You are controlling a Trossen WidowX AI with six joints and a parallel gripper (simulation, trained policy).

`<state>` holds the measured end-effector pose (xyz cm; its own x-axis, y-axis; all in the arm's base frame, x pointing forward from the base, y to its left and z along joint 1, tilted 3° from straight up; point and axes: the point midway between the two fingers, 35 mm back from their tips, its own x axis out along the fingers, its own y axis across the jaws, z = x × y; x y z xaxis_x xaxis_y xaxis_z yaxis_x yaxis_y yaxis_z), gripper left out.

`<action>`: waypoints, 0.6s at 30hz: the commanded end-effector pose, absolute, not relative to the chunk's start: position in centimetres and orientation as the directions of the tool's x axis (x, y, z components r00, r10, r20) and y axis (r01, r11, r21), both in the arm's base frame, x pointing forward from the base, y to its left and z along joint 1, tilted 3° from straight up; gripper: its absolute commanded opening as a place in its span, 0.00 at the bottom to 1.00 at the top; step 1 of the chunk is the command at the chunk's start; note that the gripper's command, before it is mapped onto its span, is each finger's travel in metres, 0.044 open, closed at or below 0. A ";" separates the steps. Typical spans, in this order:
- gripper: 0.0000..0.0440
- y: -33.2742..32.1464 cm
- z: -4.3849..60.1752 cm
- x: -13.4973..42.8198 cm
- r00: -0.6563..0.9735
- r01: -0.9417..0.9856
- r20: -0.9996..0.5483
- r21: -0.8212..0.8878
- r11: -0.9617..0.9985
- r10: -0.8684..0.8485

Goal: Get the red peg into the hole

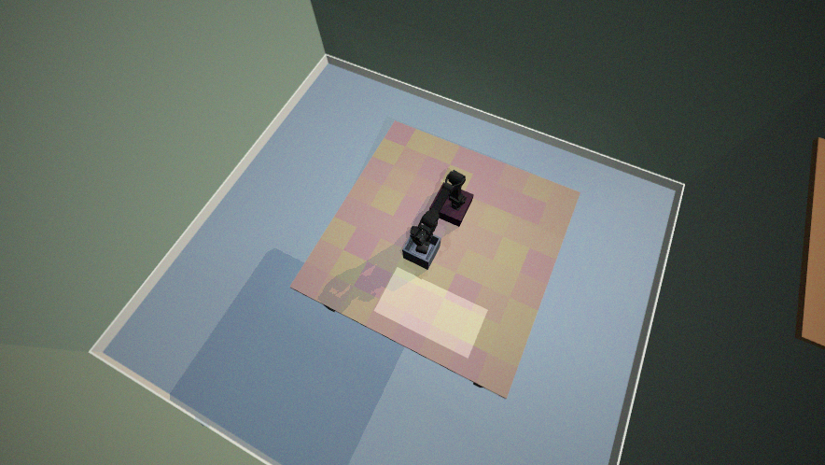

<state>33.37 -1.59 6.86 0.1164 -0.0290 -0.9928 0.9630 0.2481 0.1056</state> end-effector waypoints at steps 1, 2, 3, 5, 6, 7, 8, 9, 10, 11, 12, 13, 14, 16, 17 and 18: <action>0.00 -1.9 6.0 33.6 0.111 0.961 -0.994 0.103 0.256 -0.019; 0.00 -2.0 5.8 33.7 0.110 0.961 -0.994 0.102 0.257 -0.017; 0.00 -2.0 5.6 33.7 0.108 0.961 -0.994 0.100 0.260 -0.016; 0.00 -2.1 5.1 33.8 0.103 0.959 -0.995 0.096 0.265 -0.012; 0.00 -2.1 4.8 33.8 0.100 0.959 -0.995 0.094 0.269 -0.011; 0.00 -2.2 4.5 33.8 0.098 0.958 -0.995 0.092 0.272 -0.010; 0.00 -2.2 4.3 33.9 0.096 0.957 -0.995 0.090 0.275 -0.010; 0.00 -2.3 4.1 33.9 0.094 0.957 -0.996 0.088 0.278 -0.010; 0.00 -2.3 3.8 34.0 0.092 0.956 -0.996 0.086 0.281 -0.010; 0.00 -2.3 3.6 34.0 0.091 0.955 -0.996 0.084 0.285 -0.011; 0.00 -2.4 3.4 34.0 0.089 0.954 -0.996 0.081 0.289 -0.012; 0.00 -2.4 3.2 34.1 0.086 0.953 -0.996 0.078 0.292 -0.013; 0.00 -2.5 3.1 34.1 0.083 0.952 -0.996 0.075 0.296 -0.015; 0.03 -2.6 2.8 34.2 0.076 0.951 -0.997 0.067 0.302 -0.018; 0.07 -2.6 2.6 34.2 0.072 0.950 -0.997 0.062 0.306 -0.019; 0.10 -2.7 2.5 34.2 0.067 0.949 -0.998 0.057 0.309 -0.019</action>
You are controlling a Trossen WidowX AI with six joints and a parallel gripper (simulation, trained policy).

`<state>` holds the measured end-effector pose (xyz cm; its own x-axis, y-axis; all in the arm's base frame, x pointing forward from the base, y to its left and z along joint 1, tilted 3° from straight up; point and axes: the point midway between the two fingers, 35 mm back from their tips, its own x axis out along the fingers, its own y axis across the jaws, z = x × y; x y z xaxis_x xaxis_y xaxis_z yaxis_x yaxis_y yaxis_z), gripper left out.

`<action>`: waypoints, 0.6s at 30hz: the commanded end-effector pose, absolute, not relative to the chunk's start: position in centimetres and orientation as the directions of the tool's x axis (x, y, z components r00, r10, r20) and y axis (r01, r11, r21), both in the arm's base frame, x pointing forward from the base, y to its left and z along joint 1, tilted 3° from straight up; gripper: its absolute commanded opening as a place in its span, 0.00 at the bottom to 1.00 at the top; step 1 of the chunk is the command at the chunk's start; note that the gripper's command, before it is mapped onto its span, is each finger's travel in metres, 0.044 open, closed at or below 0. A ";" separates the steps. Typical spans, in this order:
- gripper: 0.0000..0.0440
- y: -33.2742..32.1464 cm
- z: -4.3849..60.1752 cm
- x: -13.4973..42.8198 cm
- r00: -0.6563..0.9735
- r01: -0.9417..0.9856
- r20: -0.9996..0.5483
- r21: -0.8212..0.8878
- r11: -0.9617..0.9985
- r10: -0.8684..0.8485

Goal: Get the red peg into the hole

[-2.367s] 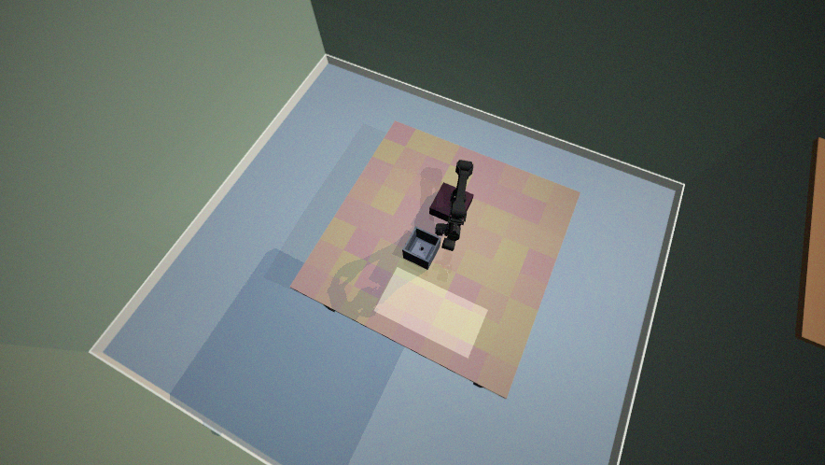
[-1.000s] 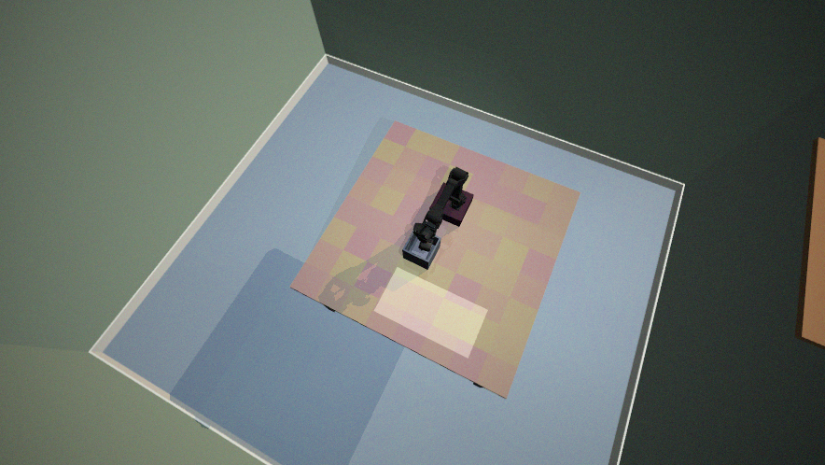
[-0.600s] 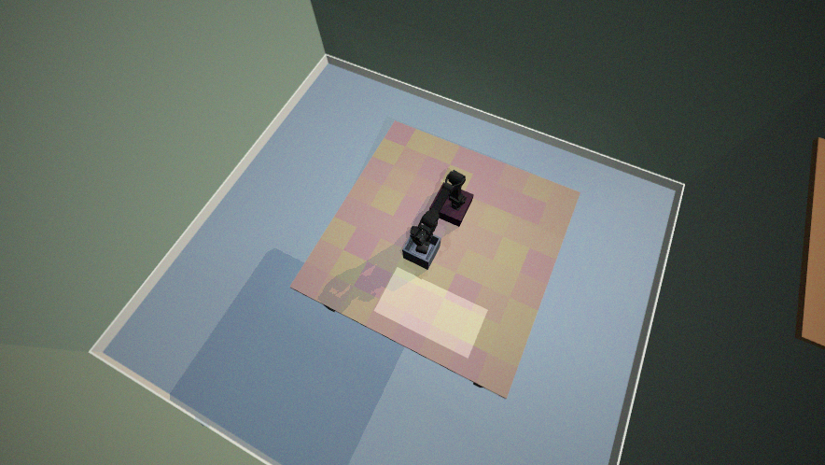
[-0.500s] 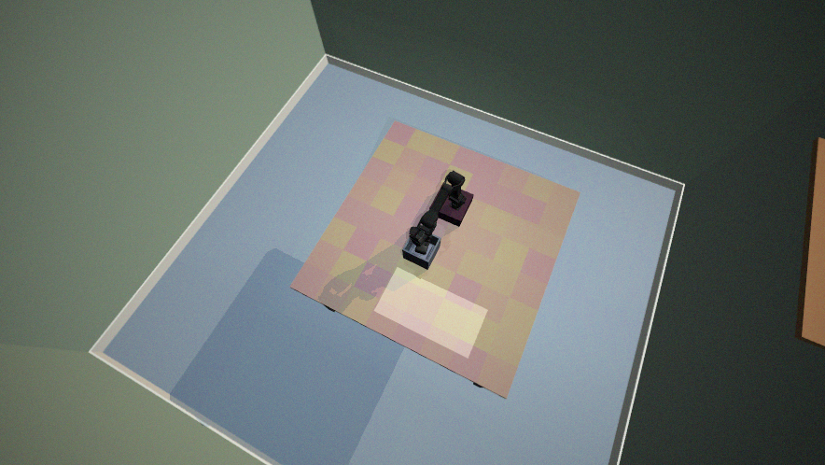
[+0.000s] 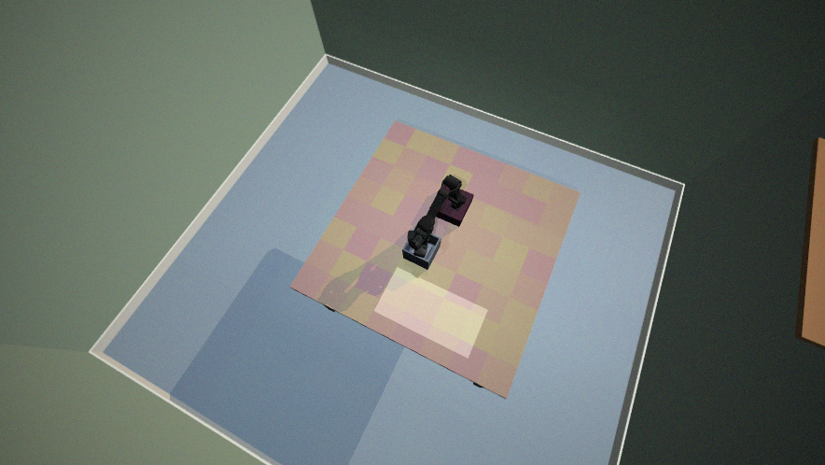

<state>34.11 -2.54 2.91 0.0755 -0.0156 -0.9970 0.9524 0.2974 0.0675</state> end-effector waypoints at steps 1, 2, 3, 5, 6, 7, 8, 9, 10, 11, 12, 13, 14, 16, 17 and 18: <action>0.14 -2.7 2.3 34.2 0.061 0.949 -0.998 0.052 0.312 -0.019; 0.18 -2.7 2.2 34.2 0.056 0.948 -0.998 0.047 0.314 -0.019; 0.21 -2.7 2.0 34.1 0.051 0.948 -0.999 0.042 0.317 -0.019; 0.23 -2.6 1.8 34.1 0.042 0.947 -0.999 0.036 0.320 -0.011; 0.23 -2.4 1.7 34.0 0.038 0.947 -0.999 0.035 0.320 -0.002; 0.22 -2.3 1.7 34.0 0.032 0.947 -0.999 0.033 0.319 0.009; 0.21 -2.1 1.7 33.9 0.027 0.948 -0.999 0.032 0.317 0.021; 0.21 -1.9 1.8 33.9 0.022 0.949 -0.999 0.032 0.315 0.033; 0.22 -1.7 1.9 33.8 0.018 0.950 -0.999 0.032 0.312 0.046; 0.21 -1.5 2.1 33.7 0.013 0.951 -0.998 0.031 0.309 0.059; 0.21 -1.2 2.2 33.6 0.007 0.952 -0.997 0.029 0.306 0.071; 0.20 -1.0 2.3 33.5 0.001 0.953 -0.997 0.026 0.302 0.082; 0.19 -0.9 2.5 33.3 -0.005 0.954 -0.996 0.023 0.299 0.092; 0.16 -0.5 2.8 33.1 -0.018 0.956 -0.994 0.015 0.291 0.111; 0.15 -0.3 2.9 32.9 -0.024 0.958 -0.992 0.012 0.288 0.121; 0.14 -0.1 3.1 32.8 -0.031 0.959 -0.991 0.008 0.285 0.130</action>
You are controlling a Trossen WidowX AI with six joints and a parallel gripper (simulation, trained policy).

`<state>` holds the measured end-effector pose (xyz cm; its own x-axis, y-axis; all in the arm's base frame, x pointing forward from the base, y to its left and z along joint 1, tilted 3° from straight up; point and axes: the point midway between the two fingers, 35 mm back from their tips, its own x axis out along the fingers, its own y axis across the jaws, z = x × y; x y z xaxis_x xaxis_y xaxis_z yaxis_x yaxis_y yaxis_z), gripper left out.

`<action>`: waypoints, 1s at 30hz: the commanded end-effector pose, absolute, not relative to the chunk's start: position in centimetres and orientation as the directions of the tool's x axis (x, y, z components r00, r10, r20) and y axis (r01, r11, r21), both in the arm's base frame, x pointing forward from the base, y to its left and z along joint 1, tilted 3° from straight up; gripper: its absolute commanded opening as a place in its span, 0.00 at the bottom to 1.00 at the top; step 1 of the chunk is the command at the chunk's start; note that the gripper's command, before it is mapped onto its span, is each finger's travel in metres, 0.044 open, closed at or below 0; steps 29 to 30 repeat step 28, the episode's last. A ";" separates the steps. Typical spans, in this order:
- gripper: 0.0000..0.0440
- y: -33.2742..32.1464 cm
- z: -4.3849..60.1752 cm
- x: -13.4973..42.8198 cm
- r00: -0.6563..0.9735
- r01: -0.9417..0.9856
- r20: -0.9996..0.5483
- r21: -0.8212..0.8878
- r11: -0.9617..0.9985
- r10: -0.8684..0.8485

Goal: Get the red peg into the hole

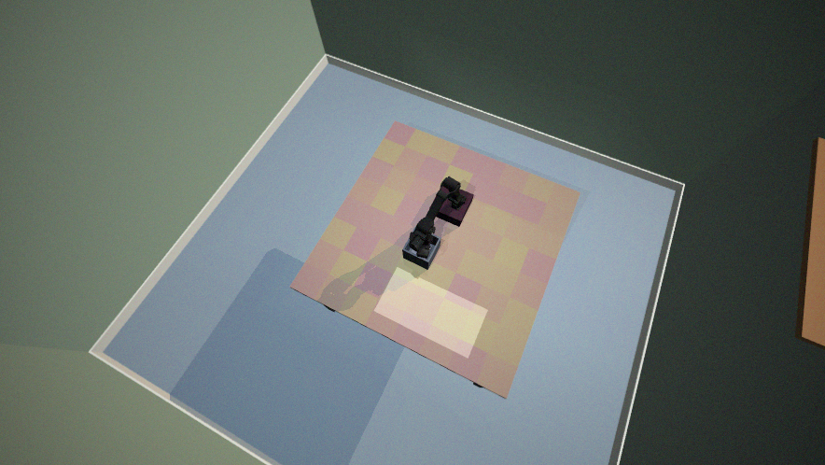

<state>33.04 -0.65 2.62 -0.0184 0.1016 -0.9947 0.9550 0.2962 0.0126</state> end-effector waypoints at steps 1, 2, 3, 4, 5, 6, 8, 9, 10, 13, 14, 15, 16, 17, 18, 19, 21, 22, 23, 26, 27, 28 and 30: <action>0.12 0.1 3.3 32.7 -0.037 0.959 -0.990 0.004 0.282 0.139; 0.11 0.3 3.5 32.5 -0.043 0.960 -0.988 0.000 0.279 0.148; 0.10 0.5 3.7 32.4 -0.049 0.961 -0.986 -0.004 0.277 0.156; 0.09 0.7 3.9 32.2 -0.054 0.961 -0.985 -0.007 0.275 0.165; 0.08 0.9 4.1 32.1 -0.060 0.962 -0.983 -0.010 0.273 0.173; 0.07 1.0 4.3 32.0 -0.065 0.963 -0.981 -0.014 0.270 0.181; 0.06 1.4 4.7 31.7 -0.073 0.964 -0.978 -0.019 0.265 0.195; 0.06 1.5 4.9 31.6 -0.076 0.965 -0.977 -0.021 0.261 0.202; 0.05 1.6 5.0 31.5 -0.080 0.966 -0.975 -0.024 0.258 0.207; 0.03 1.8 5.6 31.5 -0.082 0.968 -0.972 -0.026 0.248 0.221; 0.01 1.7 5.9 31.8 -0.075 0.969 -0.971 -0.017 0.245 0.227; 0.00 1.6 6.2 32.1 -0.066 0.971 -0.970 -0.008 0.241 0.234; 0.00 1.6 6.5 32.3 -0.058 0.972 -0.969 0.001 0.237 0.241; 0.00 1.5 6.8 32.6 -0.050 0.972 -0.967 0.010 0.233 0.248; 0.00 1.4 7.1 32.8 -0.042 0.973 -0.966 0.018 0.229 0.256; 0.00 1.3 7.4 33.0 -0.035 0.974 -0.964 0.026 0.224 0.264; 0.01 1.2 7.9 33.4 -0.021 0.976 -0.959 0.042 0.215 0.282; 0.02 1.2 8.2 33.5 -0.014 0.976 -0.957 0.050 0.211 0.290; 0.02 1.1 8.4 33.7 -0.008 0.976 -0.954 0.057 0.208 0.299; 0.04 0.9 9.3 34.3 0.013 0.976 -0.946 0.082 0.199 0.325; 0.04 0.8 9.6 34.5 0.020 0.976 -0.942 0.091 0.197 0.334; 0.04 0.8 9.9 34.7 0.028 0.976 -0.939 0.100 0.194 0.342; 0.04 0.8 9.9 34.7 0.028 0.976 -0.939 0.100 0.194 0.342</action>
